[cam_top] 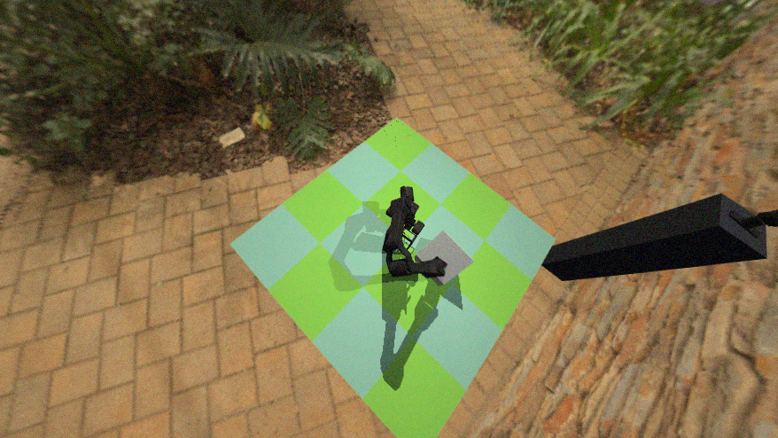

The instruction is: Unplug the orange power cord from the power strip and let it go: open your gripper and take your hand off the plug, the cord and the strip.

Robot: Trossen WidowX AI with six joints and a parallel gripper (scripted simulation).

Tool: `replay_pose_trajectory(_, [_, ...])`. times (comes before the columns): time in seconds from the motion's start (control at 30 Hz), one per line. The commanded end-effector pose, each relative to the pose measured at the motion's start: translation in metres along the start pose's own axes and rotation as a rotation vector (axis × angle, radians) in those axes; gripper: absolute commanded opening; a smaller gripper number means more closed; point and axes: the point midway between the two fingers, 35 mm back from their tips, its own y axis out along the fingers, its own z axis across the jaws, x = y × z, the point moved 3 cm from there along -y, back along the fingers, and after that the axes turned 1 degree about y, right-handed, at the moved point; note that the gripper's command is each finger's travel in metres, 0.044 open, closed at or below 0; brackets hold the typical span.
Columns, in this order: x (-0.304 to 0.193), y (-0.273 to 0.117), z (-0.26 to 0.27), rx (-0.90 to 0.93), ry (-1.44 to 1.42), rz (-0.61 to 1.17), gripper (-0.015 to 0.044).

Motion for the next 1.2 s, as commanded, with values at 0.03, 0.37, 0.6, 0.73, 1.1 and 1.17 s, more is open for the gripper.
replay_pose_trajectory(0.03, [0.011,-0.001,0.001,0.002,-0.001,-0.006,0.0000])
replay_pose_trajectory(0.37, [0.027,-0.002,0.002,0.003,-0.001,-0.008,0.0000])
replay_pose_trajectory(0.6, [0.038,-0.004,0.003,0.004,-0.001,-0.008,0.0000])
replay_pose_trajectory(0.73, [0.044,-0.005,0.003,0.005,-0.001,-0.009,0.0000])
replay_pose_trajectory(1.1, [0.041,-0.004,0.002,0.005,-0.002,-0.007,0.0160])
replay_pose_trajectory(1.17, [0.041,-0.004,0.002,0.005,-0.002,-0.007,0.0160])
